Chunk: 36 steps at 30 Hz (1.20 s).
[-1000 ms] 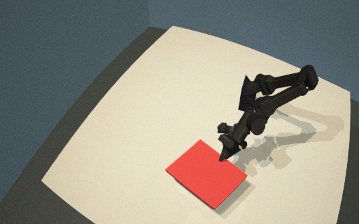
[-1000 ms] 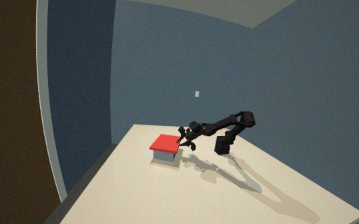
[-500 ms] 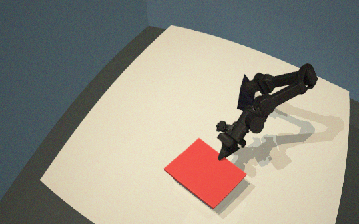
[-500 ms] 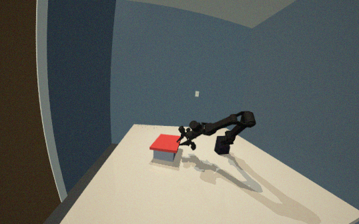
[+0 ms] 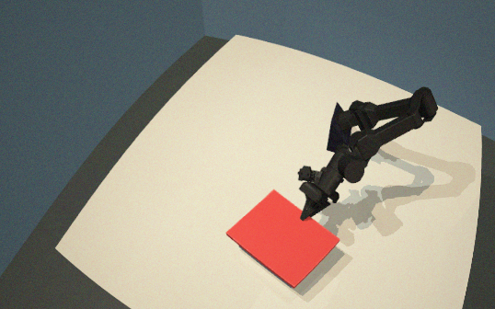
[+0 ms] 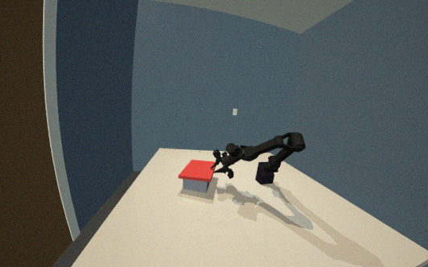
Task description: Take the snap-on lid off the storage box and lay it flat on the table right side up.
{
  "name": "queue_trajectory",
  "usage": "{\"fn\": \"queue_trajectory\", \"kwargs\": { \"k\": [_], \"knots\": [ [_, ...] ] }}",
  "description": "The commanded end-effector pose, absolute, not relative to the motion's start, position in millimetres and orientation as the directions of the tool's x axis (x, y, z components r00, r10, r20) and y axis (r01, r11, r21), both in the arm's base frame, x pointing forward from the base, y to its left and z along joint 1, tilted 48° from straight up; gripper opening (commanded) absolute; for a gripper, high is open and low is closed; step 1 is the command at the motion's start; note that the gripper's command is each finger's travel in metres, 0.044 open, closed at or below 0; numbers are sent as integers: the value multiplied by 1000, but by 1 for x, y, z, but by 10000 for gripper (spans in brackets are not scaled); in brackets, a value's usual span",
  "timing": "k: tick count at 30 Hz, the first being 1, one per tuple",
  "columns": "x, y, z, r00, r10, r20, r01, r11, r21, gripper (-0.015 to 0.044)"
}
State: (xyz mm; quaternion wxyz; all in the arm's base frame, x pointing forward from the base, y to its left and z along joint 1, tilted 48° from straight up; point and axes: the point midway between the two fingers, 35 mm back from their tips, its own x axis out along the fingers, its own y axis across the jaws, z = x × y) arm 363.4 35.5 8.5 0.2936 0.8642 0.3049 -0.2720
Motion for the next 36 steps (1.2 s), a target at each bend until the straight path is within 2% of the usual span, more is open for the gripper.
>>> {"fn": "queue_trajectory", "kwargs": {
  "k": [1, 36],
  "knots": [
    [364, 34, 10, 667, 368, -648, 687, -641, 343, 0],
    [365, 32, 11, 668, 366, -648, 685, -643, 343, 0]
  ]
}}
